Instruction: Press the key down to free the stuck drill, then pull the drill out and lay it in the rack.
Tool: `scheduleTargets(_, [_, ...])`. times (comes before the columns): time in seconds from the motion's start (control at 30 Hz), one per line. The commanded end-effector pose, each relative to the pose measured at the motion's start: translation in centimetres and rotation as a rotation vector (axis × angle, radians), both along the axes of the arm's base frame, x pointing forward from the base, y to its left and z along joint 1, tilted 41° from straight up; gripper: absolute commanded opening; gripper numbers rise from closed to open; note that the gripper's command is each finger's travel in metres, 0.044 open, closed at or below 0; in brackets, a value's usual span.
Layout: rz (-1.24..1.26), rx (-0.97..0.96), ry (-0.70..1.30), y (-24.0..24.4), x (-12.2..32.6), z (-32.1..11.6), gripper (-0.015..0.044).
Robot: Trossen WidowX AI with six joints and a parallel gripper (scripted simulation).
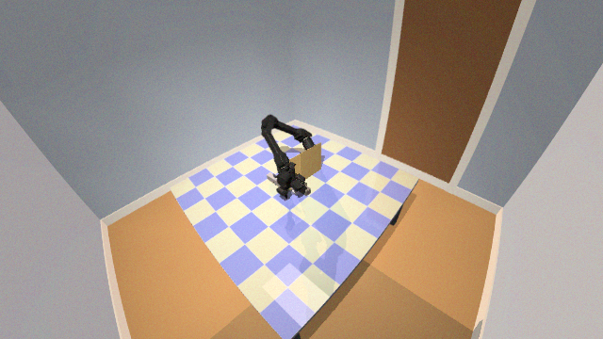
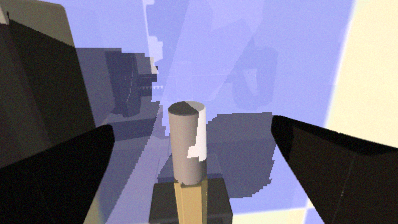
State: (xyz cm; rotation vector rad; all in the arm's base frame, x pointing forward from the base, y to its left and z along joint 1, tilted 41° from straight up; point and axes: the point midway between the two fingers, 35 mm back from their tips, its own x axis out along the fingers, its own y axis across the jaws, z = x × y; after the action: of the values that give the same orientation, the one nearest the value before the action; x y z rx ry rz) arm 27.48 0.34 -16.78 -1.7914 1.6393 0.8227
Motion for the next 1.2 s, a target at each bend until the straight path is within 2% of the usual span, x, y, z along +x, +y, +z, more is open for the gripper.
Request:
scheduleTargets(0.0, [0.005,-0.006,0.007,-0.18,-0.27,0.03,0.0440])
scheduleTargets(0.13, [0.005,-0.006,0.007,-0.22,-0.32,0.04,0.0440])
scheduleTargets(0.63, [0.000,0.000,0.000,-0.04,-0.06,0.01,0.0046])
scheduleTargets(0.87, [0.000,0.000,0.000,-0.04,-0.06,0.01,0.0000])
scheduleTargets(1.17, [0.005,-0.006,0.007,0.09,-0.30,0.16,0.0000])
